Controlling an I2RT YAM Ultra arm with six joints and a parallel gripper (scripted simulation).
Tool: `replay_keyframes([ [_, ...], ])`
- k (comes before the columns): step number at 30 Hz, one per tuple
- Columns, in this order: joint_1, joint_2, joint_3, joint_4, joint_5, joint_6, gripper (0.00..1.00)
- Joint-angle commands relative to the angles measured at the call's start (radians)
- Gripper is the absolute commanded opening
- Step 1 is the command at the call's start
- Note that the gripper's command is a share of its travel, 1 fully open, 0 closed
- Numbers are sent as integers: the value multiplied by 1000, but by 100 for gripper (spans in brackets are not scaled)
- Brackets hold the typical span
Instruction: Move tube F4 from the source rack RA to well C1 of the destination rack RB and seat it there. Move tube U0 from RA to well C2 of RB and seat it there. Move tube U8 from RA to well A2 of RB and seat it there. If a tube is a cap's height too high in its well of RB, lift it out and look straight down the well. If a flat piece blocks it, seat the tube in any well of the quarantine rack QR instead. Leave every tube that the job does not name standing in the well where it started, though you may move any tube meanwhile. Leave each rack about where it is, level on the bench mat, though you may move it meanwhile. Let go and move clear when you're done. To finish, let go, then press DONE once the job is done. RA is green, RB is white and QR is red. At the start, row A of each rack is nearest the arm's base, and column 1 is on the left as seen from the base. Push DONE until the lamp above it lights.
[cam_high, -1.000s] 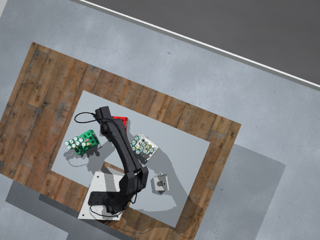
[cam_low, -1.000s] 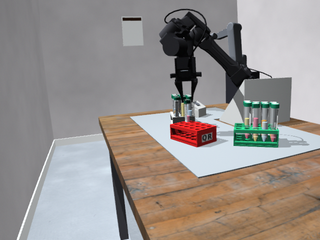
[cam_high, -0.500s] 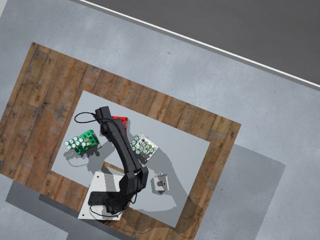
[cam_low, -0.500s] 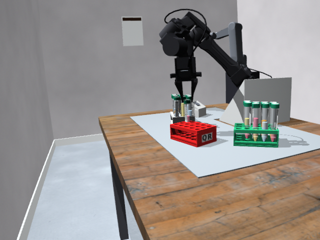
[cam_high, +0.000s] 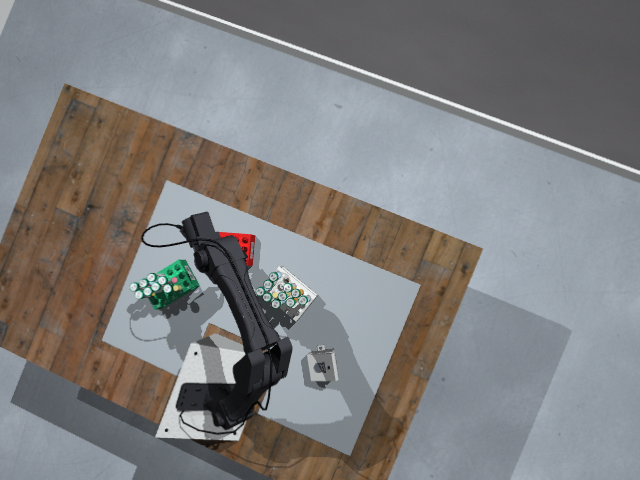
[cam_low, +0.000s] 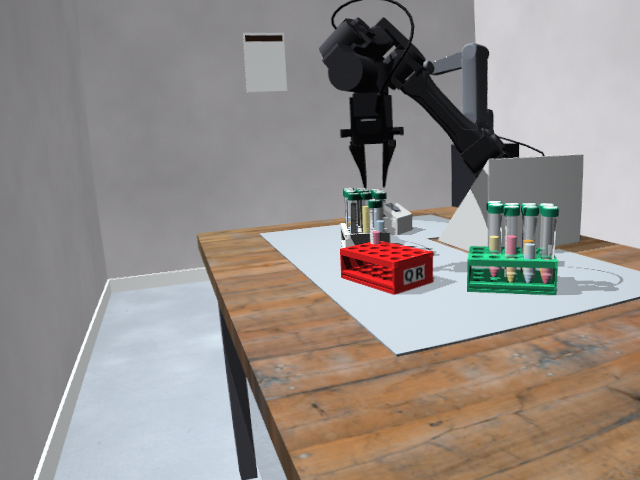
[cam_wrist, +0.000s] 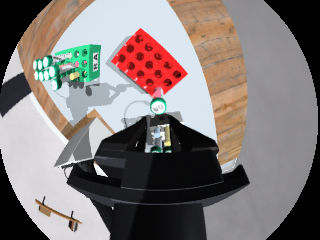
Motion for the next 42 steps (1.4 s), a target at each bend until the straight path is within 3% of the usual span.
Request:
replay_keyframes([
  [1, 41, -40, 44, -57, -24, 28, 30],
  [14, 89, 16, 171, -194, -46, 81, 30],
  [26, 81, 29, 199, -200, -42, 61, 30],
  [42, 76, -13, 200, -201, -29, 56, 30],
])
